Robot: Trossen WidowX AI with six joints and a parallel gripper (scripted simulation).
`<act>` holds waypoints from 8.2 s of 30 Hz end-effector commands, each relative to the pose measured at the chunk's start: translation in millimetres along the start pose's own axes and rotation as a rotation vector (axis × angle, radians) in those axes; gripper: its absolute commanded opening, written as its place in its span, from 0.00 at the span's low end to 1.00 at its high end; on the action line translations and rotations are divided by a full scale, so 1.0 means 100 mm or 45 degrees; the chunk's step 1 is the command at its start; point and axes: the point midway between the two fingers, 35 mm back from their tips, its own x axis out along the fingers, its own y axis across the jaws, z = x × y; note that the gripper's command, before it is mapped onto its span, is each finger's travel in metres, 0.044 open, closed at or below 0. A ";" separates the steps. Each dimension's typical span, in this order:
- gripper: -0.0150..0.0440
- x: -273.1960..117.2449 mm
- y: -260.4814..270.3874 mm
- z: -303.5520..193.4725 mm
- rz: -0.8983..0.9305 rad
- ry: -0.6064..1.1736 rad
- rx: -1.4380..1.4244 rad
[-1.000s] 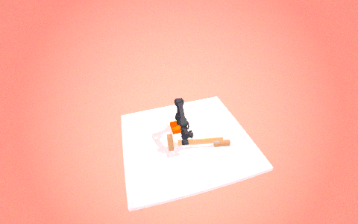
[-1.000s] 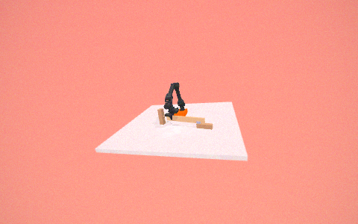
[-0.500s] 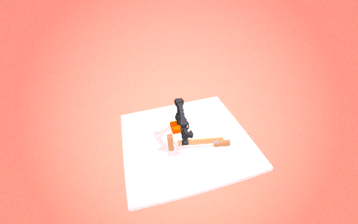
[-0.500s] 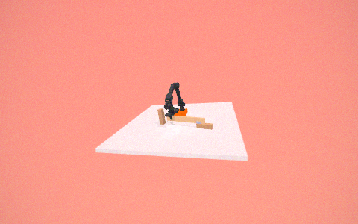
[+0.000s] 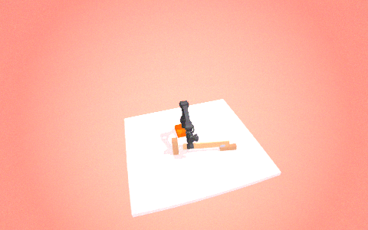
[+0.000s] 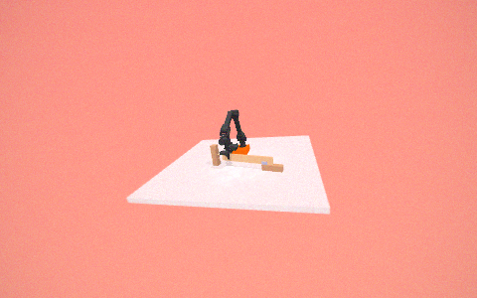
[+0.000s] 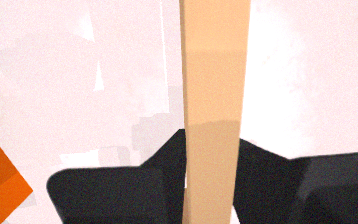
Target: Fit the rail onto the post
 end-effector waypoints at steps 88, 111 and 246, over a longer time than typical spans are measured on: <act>0.25 -0.01 0.00 -0.24 -0.001 0.000 0.000; 0.25 0.01 0.00 -0.31 -0.001 0.001 0.000; 0.25 0.01 0.00 -0.50 -0.001 0.004 0.000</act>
